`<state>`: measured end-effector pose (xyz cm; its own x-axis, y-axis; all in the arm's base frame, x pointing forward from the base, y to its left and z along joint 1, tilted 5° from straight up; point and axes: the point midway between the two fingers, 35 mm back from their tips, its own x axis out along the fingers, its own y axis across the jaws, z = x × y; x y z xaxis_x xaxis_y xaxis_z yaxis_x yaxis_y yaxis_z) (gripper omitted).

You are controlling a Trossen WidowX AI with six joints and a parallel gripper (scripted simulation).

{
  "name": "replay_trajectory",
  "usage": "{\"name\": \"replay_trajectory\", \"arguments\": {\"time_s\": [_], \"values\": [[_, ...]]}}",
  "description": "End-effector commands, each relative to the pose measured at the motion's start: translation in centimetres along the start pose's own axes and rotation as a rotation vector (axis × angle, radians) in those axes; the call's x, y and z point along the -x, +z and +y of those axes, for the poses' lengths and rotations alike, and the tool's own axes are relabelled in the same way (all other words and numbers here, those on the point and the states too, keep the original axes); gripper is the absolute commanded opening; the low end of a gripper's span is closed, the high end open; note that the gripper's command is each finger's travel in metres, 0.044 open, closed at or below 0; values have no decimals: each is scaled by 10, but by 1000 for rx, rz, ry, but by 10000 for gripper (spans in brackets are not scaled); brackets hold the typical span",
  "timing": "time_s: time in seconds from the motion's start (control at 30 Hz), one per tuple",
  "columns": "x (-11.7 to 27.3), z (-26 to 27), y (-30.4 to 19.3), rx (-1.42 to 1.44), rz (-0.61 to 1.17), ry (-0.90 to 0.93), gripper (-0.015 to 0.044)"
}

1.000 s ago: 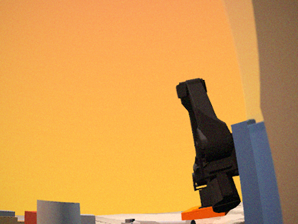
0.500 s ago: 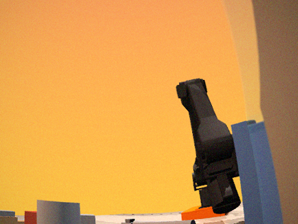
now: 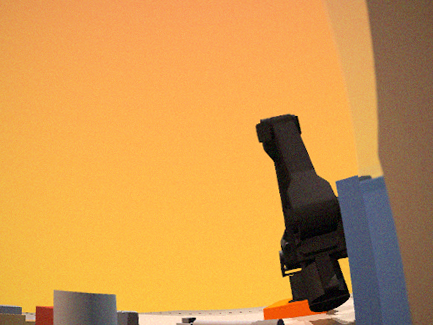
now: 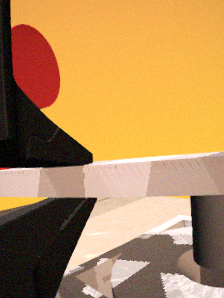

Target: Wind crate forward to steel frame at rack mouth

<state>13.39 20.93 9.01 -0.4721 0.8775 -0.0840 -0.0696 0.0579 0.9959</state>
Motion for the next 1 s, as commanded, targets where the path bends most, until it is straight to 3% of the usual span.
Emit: {"name": "replay_trajectory", "arguments": {"time_s": [0.0, 0.17, 0.97], "values": [[0, 0, 0, 0, 0, 0, 105], [0, 0, 0, 0, 0, 0, 236], [0, 0, 0, 0, 0, 0, 240]]}}
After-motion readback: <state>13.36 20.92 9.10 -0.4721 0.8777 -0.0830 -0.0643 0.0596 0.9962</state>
